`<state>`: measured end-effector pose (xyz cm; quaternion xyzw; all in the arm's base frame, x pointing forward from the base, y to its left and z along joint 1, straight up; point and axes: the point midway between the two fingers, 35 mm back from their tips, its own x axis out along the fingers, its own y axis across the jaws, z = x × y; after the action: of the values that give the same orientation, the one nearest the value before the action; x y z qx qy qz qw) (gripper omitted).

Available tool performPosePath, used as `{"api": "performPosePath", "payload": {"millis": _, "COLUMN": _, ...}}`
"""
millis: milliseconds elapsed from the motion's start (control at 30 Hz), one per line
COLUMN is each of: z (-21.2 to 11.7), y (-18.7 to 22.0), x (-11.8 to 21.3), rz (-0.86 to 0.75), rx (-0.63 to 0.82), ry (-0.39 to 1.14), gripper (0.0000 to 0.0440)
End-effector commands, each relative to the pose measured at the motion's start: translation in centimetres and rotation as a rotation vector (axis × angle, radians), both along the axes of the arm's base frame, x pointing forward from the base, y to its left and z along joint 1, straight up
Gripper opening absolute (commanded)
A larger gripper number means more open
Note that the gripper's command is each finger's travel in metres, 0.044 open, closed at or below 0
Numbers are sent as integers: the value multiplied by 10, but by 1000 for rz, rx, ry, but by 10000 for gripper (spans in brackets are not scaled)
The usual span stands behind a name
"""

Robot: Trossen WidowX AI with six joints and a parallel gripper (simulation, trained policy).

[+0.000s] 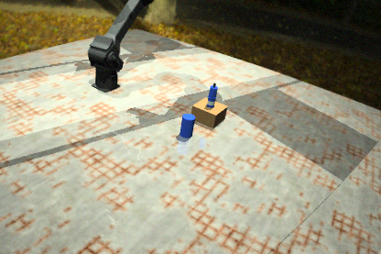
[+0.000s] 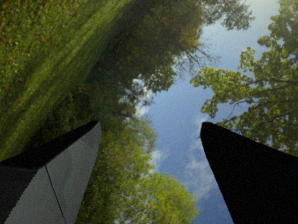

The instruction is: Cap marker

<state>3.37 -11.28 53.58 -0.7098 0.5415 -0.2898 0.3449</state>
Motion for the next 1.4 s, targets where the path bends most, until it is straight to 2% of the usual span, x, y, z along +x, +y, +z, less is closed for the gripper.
{"api": "performPosePath", "payload": {"millis": 0, "z": -11, "y": -11, "x": 6, "rz": 42, "rx": 55, "ry": 8, "gripper": 300}}
{"api": "performPosePath", "payload": {"millis": 1367, "z": -99, "y": -69, "x": 79, "rz": 335, "rx": 476, "ry": 107, "gripper": 303}}
